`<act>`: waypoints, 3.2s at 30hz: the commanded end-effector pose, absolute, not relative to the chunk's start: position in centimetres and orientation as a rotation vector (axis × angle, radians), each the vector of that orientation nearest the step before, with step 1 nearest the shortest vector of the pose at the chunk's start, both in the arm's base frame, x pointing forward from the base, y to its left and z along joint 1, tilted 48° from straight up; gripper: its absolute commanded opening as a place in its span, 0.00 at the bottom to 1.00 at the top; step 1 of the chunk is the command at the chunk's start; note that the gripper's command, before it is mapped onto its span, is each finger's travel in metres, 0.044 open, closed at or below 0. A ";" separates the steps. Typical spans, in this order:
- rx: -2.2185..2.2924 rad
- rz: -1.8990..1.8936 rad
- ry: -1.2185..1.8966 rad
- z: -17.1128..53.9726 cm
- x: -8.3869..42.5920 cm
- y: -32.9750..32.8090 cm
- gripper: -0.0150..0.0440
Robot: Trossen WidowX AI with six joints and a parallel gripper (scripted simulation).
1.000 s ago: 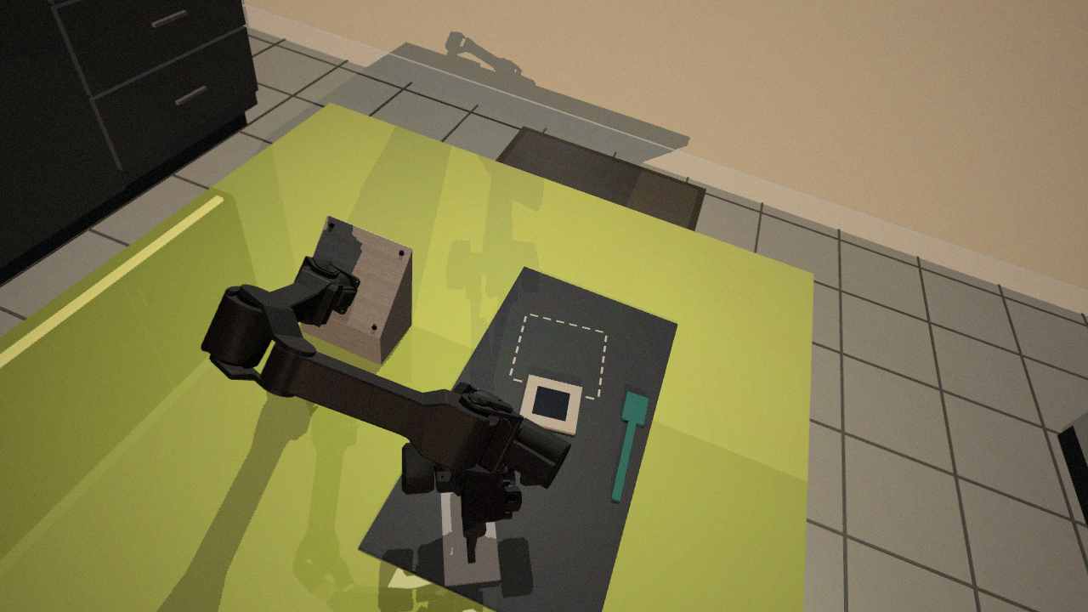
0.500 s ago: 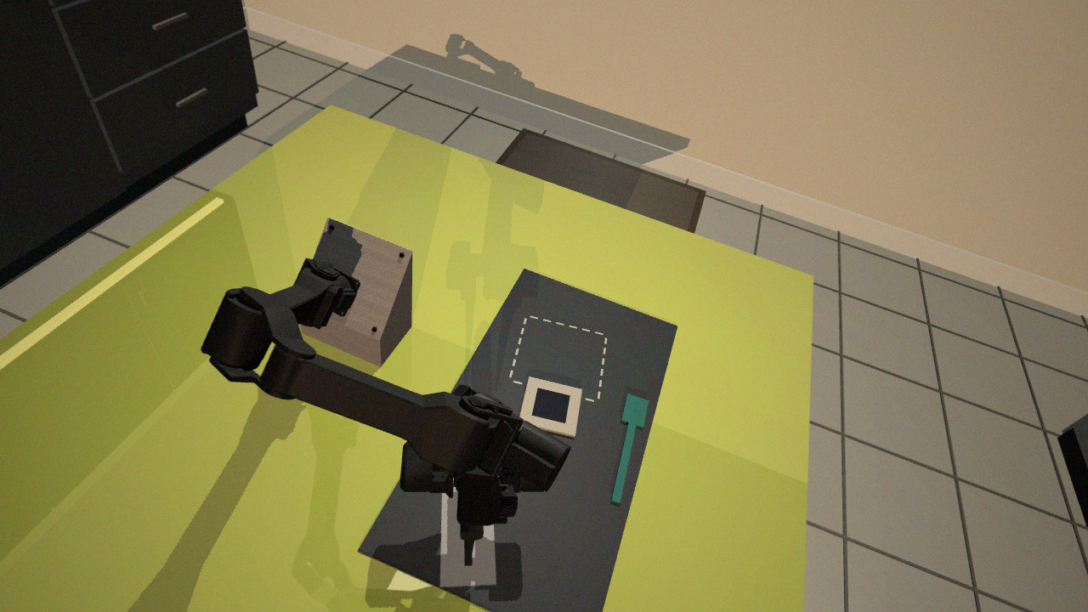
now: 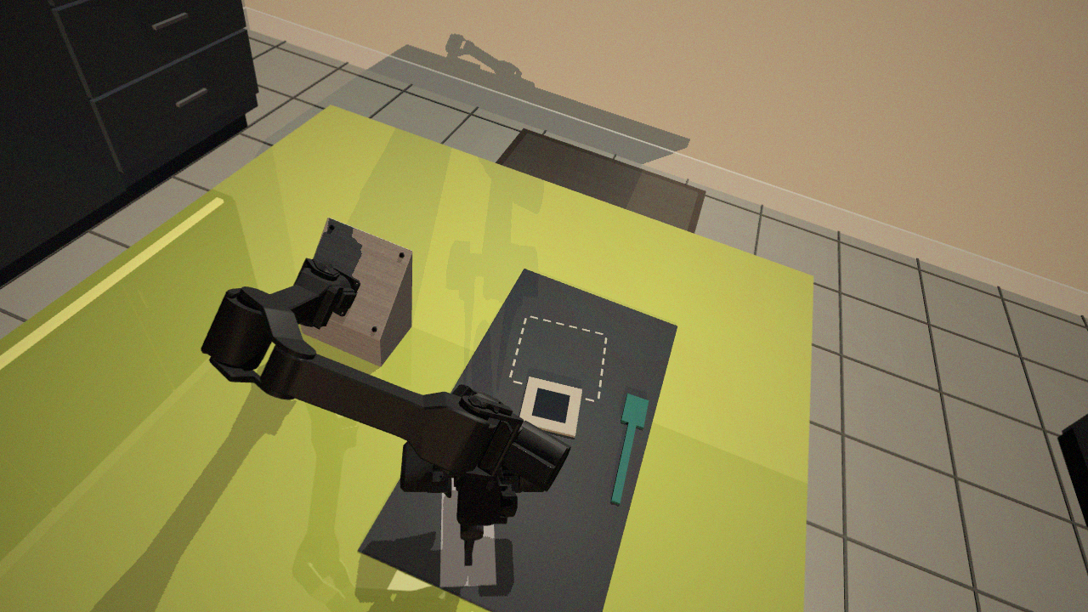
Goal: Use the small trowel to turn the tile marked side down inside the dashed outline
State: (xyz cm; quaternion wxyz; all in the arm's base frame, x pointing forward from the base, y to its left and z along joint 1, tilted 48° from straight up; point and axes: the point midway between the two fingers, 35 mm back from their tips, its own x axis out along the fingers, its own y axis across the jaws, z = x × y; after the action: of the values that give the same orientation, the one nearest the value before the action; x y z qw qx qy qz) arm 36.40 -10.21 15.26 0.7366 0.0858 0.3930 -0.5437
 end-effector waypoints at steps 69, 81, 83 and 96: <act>0.490 -0.370 0.676 15.4 32.4 -10.4 0.76; 0.490 -0.370 0.677 14.1 33.9 -10.8 0.76; 0.490 -0.370 0.677 13.9 34.1 -10.8 0.76; 0.490 -0.371 0.679 12.3 35.5 -11.1 0.76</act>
State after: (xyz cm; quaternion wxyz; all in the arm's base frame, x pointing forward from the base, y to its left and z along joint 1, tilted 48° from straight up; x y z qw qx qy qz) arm 35.16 -11.00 12.73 0.8974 0.2359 0.3284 -0.1764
